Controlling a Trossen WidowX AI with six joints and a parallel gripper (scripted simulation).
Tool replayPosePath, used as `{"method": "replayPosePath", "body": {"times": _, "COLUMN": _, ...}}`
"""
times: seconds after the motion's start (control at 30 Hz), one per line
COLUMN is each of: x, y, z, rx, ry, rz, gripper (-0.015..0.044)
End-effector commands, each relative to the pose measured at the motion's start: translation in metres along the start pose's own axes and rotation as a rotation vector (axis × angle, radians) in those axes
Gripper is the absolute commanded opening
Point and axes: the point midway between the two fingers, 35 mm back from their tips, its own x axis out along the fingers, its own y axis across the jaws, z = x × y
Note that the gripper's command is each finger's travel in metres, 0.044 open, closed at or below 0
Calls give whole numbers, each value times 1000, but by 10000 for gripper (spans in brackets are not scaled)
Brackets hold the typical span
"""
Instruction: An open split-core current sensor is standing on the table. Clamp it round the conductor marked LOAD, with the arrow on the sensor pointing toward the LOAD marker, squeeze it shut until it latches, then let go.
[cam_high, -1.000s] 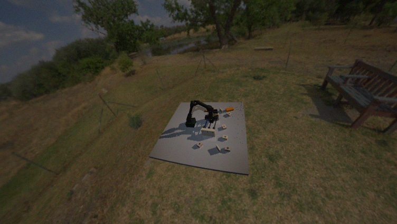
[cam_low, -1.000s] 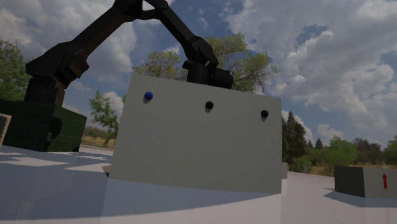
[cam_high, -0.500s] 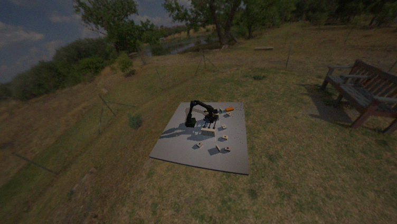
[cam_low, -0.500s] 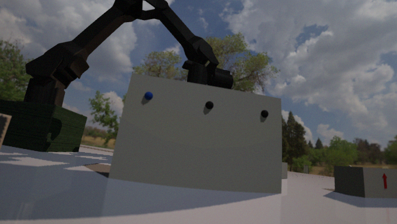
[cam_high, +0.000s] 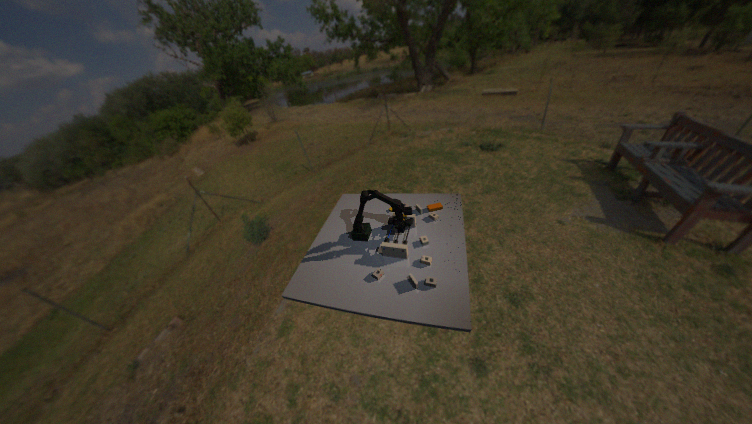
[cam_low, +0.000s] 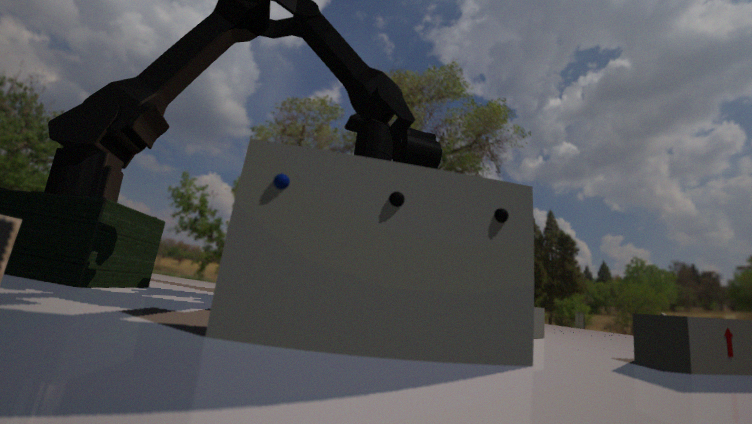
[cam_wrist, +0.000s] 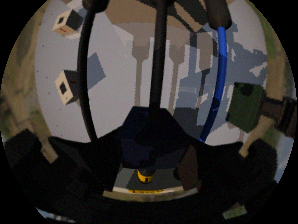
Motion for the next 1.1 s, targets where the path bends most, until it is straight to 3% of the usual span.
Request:
{"method": "replayPosePath", "body": {"times": 0.0, "x": 0, "y": 0, "z": 0, "rx": 0, "ry": 0, "rz": 0, "gripper": 263}}
{"method": "replayPosePath", "body": {"times": 0.87, "x": 0, "y": 0, "z": 0, "rx": 0, "ry": 0, "rz": 0, "gripper": 263}}
{"method": "replayPosePath", "body": {"times": 1.07, "x": 0, "y": 0, "z": 0, "rx": 0, "ry": 0, "rz": 0, "gripper": 421}}
